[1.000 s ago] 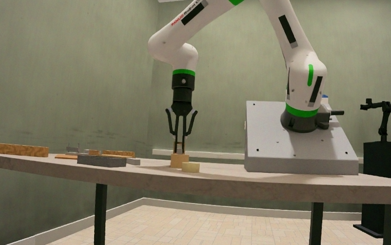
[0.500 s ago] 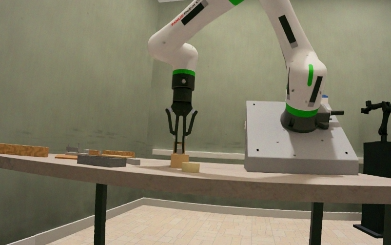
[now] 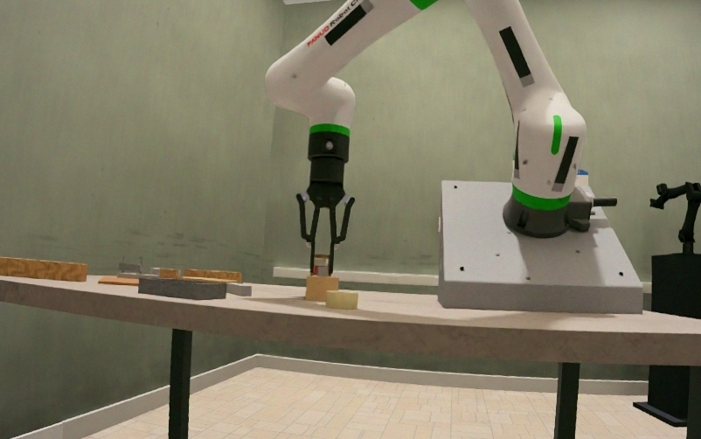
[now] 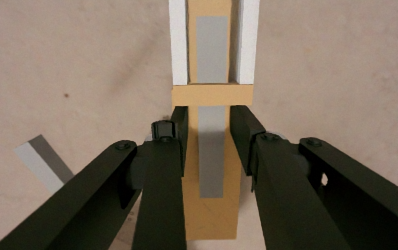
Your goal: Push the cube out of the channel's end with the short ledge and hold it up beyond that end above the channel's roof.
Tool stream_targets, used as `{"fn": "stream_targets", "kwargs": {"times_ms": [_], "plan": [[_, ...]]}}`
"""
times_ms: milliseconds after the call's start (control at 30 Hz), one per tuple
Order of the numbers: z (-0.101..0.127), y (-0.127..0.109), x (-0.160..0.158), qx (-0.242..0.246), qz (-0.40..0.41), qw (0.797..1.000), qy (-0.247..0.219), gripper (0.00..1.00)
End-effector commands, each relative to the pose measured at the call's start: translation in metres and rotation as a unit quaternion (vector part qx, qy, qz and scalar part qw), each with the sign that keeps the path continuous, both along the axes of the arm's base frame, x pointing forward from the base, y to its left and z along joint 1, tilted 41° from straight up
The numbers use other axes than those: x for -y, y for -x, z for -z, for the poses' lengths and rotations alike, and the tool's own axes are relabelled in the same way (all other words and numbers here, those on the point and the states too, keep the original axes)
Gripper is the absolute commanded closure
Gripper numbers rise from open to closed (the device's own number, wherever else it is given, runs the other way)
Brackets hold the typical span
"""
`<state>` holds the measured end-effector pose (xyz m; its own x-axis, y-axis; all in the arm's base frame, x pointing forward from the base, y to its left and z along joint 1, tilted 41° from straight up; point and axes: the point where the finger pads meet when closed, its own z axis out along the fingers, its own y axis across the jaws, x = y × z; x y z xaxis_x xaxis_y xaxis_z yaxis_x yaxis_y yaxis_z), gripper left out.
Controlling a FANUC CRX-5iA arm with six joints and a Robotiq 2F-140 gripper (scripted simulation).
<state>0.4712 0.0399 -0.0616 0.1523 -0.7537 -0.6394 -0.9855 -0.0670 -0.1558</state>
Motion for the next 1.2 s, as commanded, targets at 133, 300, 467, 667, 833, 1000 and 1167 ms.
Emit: {"fn": "stream_targets", "kwargs": {"times_ms": [133, 300, 467, 667, 833, 1000, 1167], "plan": [[0.0, 0.0, 0.001, 0.001, 0.0, 1.0, 0.0, 0.7], [0.0, 0.0, 0.001, 0.001, 0.0, 1.0, 0.0, 0.7], [0.0, 0.0, 0.001, 0.001, 0.0, 1.0, 0.0, 0.7], [0.0, 0.0, 0.001, 0.001, 0.0, 1.0, 0.0, 0.7], [-0.001, 0.0, 0.001, 0.001, 0.0, 1.0, 0.0, 0.7], [-0.022, 0.002, 0.019, 0.001, 0.0, 1.0, 0.0, 0.7], [-0.051, 0.005, 0.044, 0.001, 0.0, 1.0, 0.0, 0.7]]}}
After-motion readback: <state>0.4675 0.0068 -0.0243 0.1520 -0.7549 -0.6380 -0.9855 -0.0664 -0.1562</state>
